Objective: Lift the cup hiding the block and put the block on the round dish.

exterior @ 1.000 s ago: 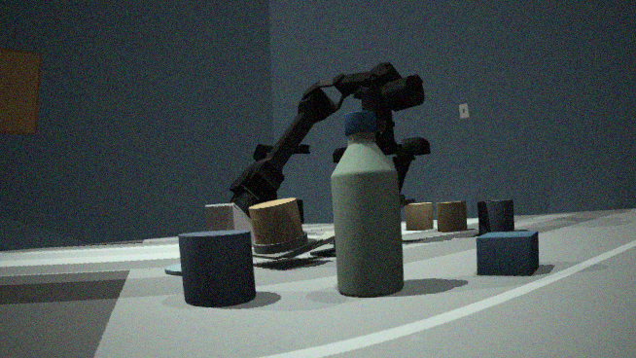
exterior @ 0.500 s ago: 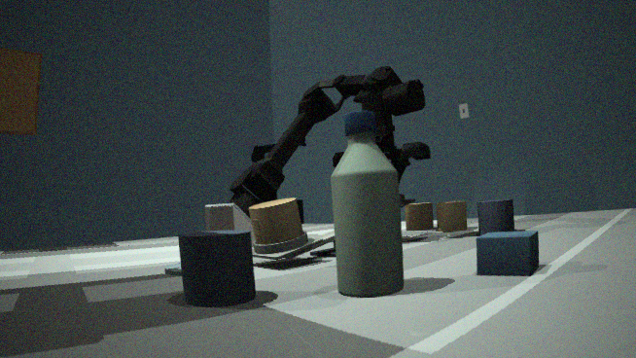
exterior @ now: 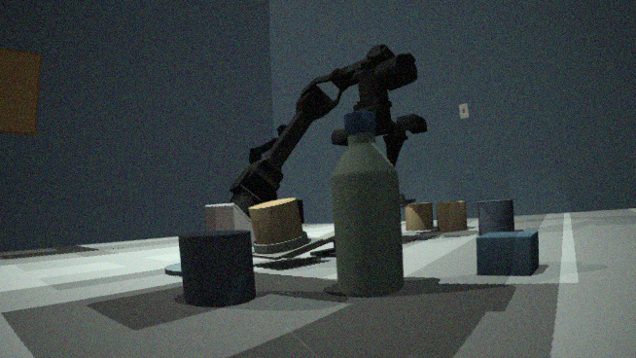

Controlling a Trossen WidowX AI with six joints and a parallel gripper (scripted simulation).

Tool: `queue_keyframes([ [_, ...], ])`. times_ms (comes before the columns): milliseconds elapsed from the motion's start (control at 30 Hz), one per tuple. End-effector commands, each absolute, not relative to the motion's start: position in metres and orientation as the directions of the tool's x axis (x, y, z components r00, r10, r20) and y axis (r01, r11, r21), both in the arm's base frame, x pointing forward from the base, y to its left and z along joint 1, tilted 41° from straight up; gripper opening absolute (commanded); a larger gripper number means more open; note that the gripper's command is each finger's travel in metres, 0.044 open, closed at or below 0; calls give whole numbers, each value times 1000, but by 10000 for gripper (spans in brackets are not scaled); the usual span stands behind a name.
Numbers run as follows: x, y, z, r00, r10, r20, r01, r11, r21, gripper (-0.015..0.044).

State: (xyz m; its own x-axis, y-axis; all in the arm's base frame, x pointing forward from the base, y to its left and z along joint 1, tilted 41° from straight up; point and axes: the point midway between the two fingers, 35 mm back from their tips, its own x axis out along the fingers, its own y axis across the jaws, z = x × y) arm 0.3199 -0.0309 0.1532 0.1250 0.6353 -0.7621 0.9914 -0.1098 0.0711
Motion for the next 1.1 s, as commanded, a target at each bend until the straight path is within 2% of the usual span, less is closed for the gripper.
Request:
queue_keyframes([
  [0, 317, -47, 173, 142, 628, -765, 988, -135, 73, 0],
  [300, 313, -61, 184, 154, 623, -767, 985, -158, 69, 0],
  [1067, 302, -167, 68, 131, 582, -803, 989, -136, 63, 0],
])
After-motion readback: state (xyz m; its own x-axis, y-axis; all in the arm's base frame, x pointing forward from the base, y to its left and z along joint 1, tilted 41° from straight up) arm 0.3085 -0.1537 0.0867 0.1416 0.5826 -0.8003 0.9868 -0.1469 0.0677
